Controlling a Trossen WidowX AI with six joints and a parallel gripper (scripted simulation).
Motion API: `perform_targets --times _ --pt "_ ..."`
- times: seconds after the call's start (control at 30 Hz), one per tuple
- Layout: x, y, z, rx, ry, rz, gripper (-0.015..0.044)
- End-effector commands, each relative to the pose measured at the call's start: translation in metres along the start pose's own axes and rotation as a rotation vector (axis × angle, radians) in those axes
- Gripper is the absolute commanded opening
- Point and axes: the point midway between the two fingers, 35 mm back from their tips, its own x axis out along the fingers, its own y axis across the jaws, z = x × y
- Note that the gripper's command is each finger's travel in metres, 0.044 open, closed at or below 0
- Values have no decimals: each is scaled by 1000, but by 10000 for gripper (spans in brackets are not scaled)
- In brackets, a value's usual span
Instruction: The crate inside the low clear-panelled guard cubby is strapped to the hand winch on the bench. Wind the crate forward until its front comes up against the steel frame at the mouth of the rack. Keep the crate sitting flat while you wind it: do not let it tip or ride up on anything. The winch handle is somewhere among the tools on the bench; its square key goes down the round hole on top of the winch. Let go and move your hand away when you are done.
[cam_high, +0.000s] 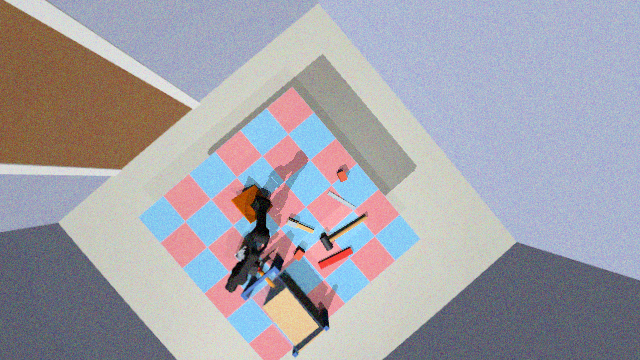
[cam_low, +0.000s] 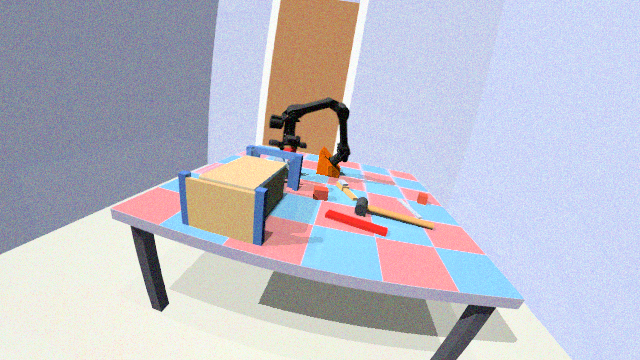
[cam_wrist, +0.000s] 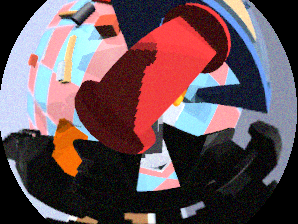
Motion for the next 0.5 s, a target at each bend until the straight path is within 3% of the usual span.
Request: perform_targets --times 0.0,0.47 --pt "4 -2 0 21 5 4 0" --pt "4 4 -1 -99 4 16 0"
